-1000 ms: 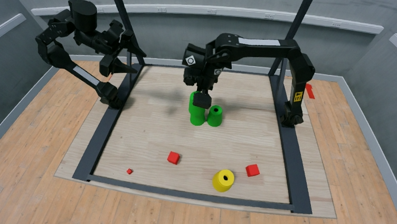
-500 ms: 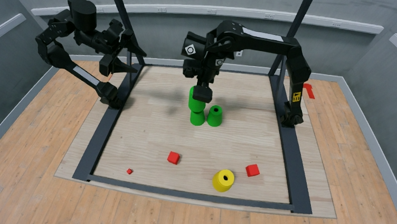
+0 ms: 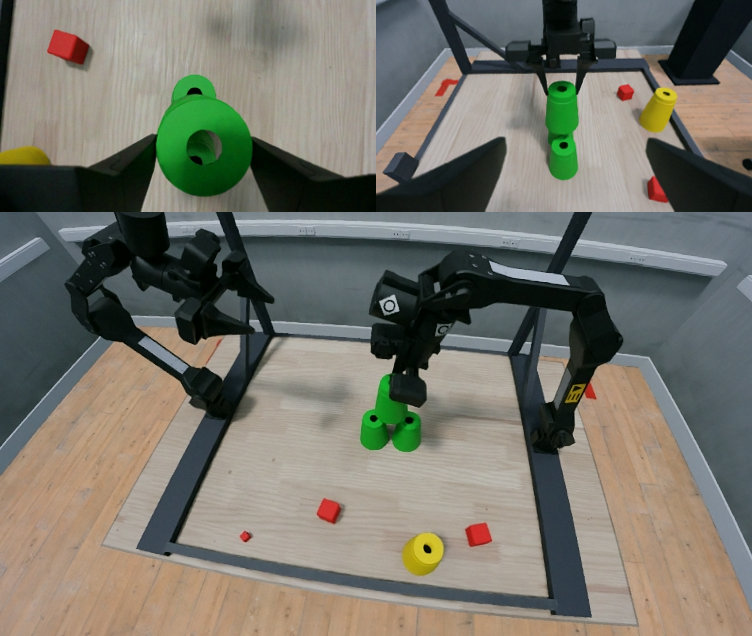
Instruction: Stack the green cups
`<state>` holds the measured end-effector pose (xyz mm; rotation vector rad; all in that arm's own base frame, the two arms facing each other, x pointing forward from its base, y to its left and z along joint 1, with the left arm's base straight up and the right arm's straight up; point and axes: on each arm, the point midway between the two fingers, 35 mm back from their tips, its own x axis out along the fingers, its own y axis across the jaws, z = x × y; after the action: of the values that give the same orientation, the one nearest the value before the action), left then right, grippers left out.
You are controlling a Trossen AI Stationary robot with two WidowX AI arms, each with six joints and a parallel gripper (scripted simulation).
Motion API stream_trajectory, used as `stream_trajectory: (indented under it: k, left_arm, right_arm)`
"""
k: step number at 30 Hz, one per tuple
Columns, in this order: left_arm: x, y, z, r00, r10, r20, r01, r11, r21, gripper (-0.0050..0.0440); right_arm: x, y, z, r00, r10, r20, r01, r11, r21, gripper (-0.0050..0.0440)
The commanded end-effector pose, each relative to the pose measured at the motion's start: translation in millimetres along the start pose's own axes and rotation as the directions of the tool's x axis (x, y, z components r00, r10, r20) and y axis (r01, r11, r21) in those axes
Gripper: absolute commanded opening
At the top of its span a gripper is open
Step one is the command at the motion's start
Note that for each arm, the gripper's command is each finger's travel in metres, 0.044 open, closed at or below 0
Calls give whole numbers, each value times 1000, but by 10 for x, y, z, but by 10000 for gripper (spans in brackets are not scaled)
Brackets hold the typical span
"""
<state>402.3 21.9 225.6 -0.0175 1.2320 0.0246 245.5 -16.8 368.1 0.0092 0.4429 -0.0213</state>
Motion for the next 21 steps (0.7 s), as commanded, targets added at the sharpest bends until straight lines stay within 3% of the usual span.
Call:
stream_trajectory:
  k: [1,21]
  left_arm:
    - [-49,1,-26,999,1,38,-1,1000,2,237]
    - [203,2,-104,999,1,37,-1,1000,2,237]
  right_arm:
    - [-97,8,139,999,2,41,-2,1000,-2,400]
    - [-225,31,111,1000,2,24,-2,1000,-12,400]
